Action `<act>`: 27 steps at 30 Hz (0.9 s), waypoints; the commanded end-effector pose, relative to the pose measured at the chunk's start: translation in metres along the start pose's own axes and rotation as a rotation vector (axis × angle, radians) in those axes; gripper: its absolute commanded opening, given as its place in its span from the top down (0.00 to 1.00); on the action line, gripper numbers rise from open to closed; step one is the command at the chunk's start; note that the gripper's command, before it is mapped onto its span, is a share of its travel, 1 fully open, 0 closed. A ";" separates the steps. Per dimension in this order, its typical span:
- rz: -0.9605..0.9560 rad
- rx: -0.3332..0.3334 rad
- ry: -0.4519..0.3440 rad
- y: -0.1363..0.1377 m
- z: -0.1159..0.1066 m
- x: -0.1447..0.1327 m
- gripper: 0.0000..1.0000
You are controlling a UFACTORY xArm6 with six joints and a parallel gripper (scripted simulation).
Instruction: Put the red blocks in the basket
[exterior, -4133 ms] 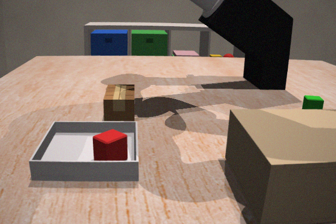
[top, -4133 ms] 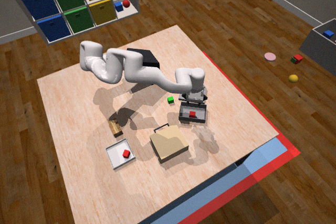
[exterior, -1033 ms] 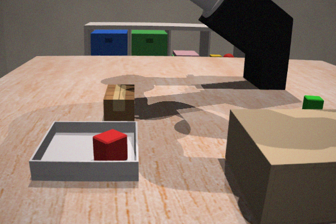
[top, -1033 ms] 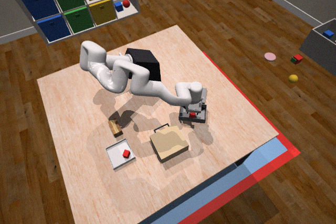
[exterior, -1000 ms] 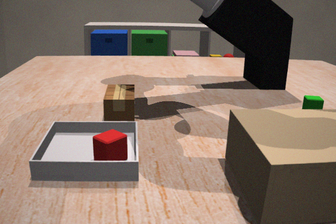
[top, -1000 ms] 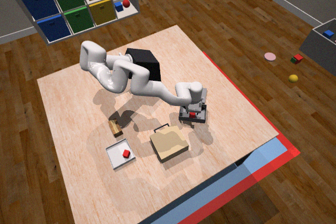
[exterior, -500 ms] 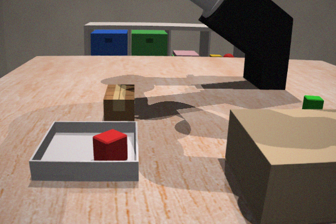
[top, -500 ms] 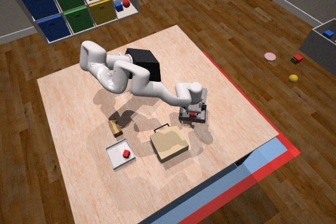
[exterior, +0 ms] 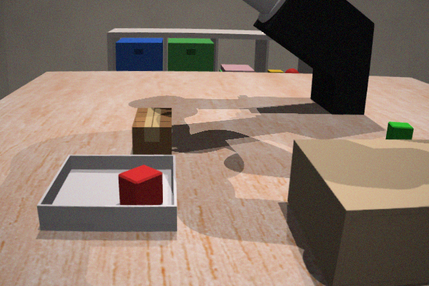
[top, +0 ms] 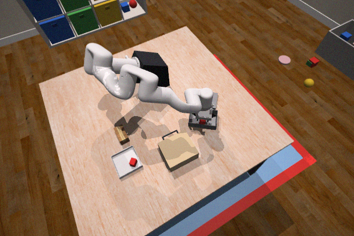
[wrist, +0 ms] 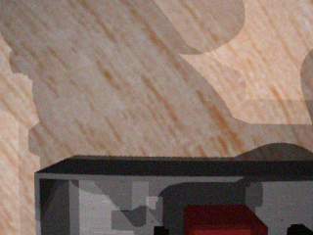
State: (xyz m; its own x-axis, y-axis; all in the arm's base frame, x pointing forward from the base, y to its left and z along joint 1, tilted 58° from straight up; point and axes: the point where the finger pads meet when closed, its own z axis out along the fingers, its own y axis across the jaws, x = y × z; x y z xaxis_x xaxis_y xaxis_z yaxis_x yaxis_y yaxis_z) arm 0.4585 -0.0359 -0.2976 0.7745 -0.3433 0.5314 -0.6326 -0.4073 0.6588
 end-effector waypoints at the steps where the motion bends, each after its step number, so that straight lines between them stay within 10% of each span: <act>1: 0.001 0.003 0.001 -0.001 0.002 0.001 0.32; 27: 0.001 0.003 0.001 -0.001 0.006 0.001 0.32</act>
State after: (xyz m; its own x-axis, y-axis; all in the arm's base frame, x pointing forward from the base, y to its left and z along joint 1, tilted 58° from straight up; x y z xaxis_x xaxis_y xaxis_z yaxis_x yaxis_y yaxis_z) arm 0.4584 -0.0428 -0.3020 0.7744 -0.3433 0.5314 -0.6326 -0.4073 0.6588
